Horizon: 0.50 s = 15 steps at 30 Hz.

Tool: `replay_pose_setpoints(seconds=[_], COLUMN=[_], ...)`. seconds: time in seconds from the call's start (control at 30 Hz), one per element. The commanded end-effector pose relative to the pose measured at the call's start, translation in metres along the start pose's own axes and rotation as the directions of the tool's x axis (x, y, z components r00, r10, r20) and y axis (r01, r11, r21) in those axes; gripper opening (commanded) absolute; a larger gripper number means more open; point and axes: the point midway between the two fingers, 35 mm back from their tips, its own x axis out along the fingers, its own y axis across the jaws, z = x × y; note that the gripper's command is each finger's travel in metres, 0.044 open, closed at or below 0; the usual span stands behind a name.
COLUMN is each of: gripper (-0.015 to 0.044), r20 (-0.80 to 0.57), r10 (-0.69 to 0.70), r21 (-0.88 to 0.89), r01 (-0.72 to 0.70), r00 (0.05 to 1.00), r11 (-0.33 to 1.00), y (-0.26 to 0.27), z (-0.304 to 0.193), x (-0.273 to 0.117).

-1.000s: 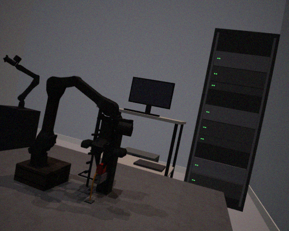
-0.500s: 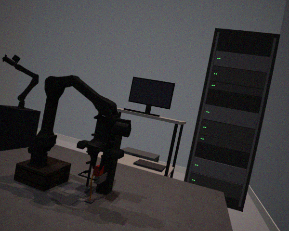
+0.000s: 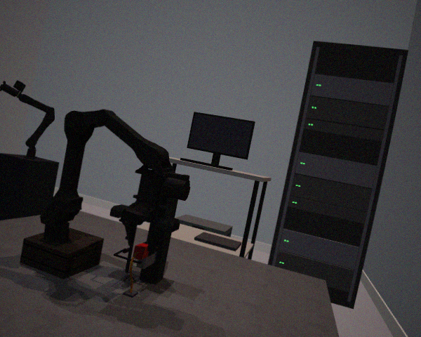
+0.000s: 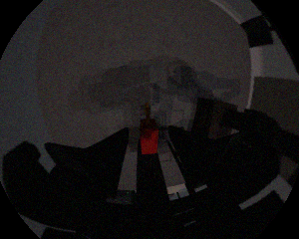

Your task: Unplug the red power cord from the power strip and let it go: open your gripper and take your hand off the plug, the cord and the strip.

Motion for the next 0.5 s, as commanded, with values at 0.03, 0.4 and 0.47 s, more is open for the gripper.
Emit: replay_pose_setpoints(seconds=[0.03, 0.4, 0.47], gripper=[0.0394, 0.0440, 0.0440], r20=[0.003, 0.007, 0.007], r10=[0.001, 0.001, 0.001], r21=[0.002, 0.002, 0.002], r01=[-0.001, -0.001, -0.001], r00=[1.000, 1.000, 1.000], r11=[1.000, 1.000, 1.000], y=[0.001, 0.000, 0.000], z=[0.006, 0.061, 0.061], x=[-0.001, -0.012, -0.012])
